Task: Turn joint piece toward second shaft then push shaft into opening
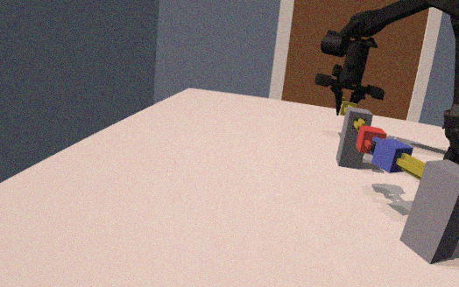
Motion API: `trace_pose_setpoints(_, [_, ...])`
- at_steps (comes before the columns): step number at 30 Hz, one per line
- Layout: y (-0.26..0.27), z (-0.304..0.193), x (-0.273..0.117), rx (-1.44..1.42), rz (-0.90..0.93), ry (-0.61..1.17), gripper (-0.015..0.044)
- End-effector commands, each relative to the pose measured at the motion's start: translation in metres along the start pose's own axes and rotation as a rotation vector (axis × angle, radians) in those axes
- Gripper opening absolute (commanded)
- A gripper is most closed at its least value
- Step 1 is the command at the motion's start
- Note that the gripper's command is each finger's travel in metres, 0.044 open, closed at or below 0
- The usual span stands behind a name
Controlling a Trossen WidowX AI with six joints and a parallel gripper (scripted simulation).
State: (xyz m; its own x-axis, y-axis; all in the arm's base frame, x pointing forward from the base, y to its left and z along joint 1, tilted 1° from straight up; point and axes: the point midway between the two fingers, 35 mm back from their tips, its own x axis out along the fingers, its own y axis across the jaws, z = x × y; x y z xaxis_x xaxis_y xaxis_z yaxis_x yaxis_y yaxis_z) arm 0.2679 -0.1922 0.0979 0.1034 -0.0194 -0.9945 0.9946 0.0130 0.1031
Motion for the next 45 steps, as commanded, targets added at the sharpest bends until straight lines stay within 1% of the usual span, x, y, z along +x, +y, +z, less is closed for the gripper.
trace_pose_setpoints(1, [0.0,0.001,0.0,0.003,-0.029,-0.005,0.0067])
trace_pose_setpoints(8, [0.0,0.0,0.0,0.003,-0.063,-0.004,0.0067])
trace_pose_setpoints(15, [0.0,-0.001,0.0,0.0,-0.05,0.0,0.002])
trace_pose_setpoints(16, [0.0,-0.001,0.0,0.0,-0.05,0.0,0.0])
trace_pose_setpoints(23, [0.0,-0.004,0.0,0.001,-0.055,0.0,0.0])
trace_pose_setpoints(45, [0.001,-0.038,0.0,0.004,-0.069,-0.001,0.0])
